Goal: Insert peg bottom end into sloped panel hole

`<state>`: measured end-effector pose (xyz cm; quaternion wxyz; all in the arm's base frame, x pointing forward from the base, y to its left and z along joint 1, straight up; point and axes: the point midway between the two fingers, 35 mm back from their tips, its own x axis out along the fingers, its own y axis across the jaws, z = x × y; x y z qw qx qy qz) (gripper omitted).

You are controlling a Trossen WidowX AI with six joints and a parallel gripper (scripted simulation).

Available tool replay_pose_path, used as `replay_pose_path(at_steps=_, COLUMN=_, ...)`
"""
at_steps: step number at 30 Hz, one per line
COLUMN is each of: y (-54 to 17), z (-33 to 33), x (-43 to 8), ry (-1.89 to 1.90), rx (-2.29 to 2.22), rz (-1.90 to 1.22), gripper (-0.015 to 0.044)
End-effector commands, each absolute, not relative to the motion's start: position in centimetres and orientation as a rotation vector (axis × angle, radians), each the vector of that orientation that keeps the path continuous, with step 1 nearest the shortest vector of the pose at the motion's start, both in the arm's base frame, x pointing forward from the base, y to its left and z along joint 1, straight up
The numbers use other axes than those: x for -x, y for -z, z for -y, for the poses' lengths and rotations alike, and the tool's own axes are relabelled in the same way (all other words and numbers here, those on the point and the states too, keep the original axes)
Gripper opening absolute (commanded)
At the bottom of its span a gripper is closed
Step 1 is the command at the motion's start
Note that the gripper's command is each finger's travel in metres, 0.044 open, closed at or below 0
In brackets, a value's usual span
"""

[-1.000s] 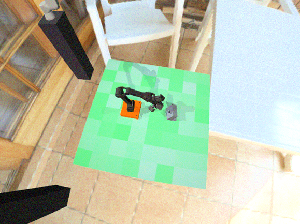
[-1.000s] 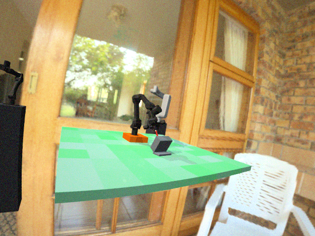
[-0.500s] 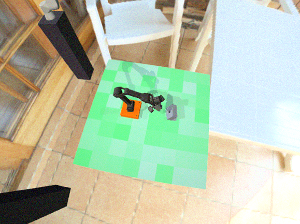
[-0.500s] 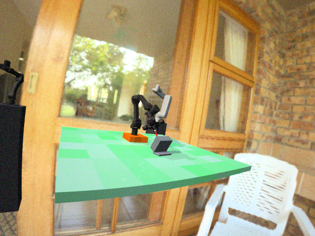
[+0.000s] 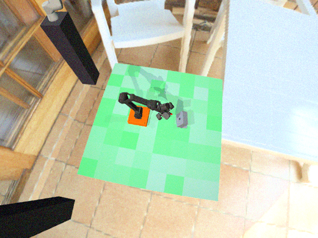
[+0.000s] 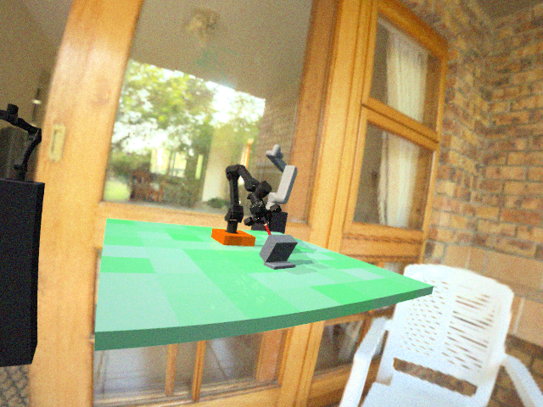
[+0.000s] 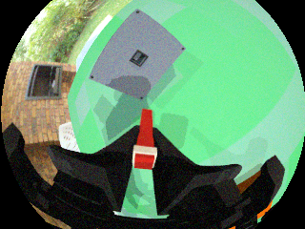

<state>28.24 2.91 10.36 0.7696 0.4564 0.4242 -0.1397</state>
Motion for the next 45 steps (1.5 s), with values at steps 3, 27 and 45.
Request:
replay_pose_path(at_steps=3, y=-10.5, z=-2.6, x=-28.1, ry=0.303, rx=-1.038, rz=-0.883, gripper=0.0)
replay_pose_path(at_steps=27, y=-10.5, z=-1.5, x=-27.6, ry=0.306, rx=-1.187, rz=-0.752, gripper=0.0)
replay_pose_path(at_steps=45, y=-10.5, z=-0.7, x=-27.2, ry=0.299, rx=-1.291, rz=-0.653, gripper=0.0)
